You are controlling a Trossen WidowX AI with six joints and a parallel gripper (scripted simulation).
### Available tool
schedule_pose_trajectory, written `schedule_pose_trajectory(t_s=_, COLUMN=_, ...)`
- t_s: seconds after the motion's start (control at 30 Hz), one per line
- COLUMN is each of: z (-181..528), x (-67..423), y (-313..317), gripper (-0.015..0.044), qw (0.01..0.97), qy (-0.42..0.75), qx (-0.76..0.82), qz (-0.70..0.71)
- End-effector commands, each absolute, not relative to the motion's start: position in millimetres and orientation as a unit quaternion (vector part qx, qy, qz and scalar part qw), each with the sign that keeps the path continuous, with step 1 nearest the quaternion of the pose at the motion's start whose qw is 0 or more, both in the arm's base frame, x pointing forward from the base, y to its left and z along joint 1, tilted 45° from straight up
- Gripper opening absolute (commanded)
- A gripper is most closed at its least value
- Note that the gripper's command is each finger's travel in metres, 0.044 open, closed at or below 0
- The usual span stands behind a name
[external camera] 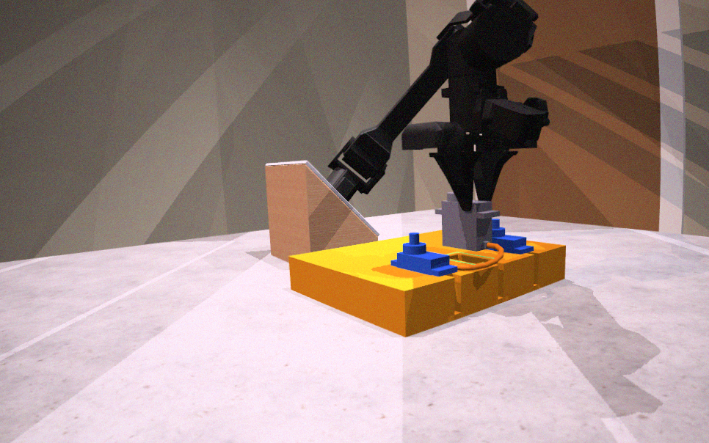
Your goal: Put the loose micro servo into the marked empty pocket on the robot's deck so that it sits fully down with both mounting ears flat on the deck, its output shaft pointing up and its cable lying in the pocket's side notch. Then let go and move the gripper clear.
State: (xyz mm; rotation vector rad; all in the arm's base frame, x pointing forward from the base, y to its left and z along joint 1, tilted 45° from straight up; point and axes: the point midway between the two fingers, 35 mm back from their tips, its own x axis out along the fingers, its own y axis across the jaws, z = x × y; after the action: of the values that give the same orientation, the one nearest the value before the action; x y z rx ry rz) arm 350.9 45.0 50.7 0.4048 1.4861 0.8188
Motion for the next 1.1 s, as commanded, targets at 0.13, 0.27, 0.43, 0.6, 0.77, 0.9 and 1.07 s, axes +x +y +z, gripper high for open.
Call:
schedule_pose_trajectory(t_s=0.13, z=46.8, x=349.9, y=48.0, gripper=0.0000, qw=0.642, qy=0.653, qx=0.182, qz=0.358)
schedule_pose_trajectory(t_s=0.27, z=46.8, x=349.9, y=48.0, gripper=0.0000, qw=0.642, qy=0.653, qx=0.182, qz=0.358)
schedule_pose_trajectory(t_s=0.43, z=45.8, x=349.8, y=49.0, gripper=0.0000, qw=0.642, qy=0.653, qx=0.182, qz=0.358)
schedule_pose_trajectory(t_s=0.6, z=42.5, x=349.3, y=52.3, gripper=0.0000, qw=0.642, qy=0.653, qx=0.182, qz=0.358)
schedule_pose_trajectory(t_s=0.77, z=39.0, x=348.7, y=55.8, gripper=0.0000, qw=0.642, qy=0.653, qx=0.182, qz=0.358)
schedule_pose_trajectory(t_s=0.9, z=36.2, x=348.3, y=58.6, gripper=0.0000, qw=0.642, qy=0.653, qx=0.182, qz=0.358)
schedule_pose_trajectory(t_s=1.07, z=32.7, x=347.8, y=62.1, gripper=0.0000, qw=0.642, qy=0.652, qx=0.182, qz=0.358)
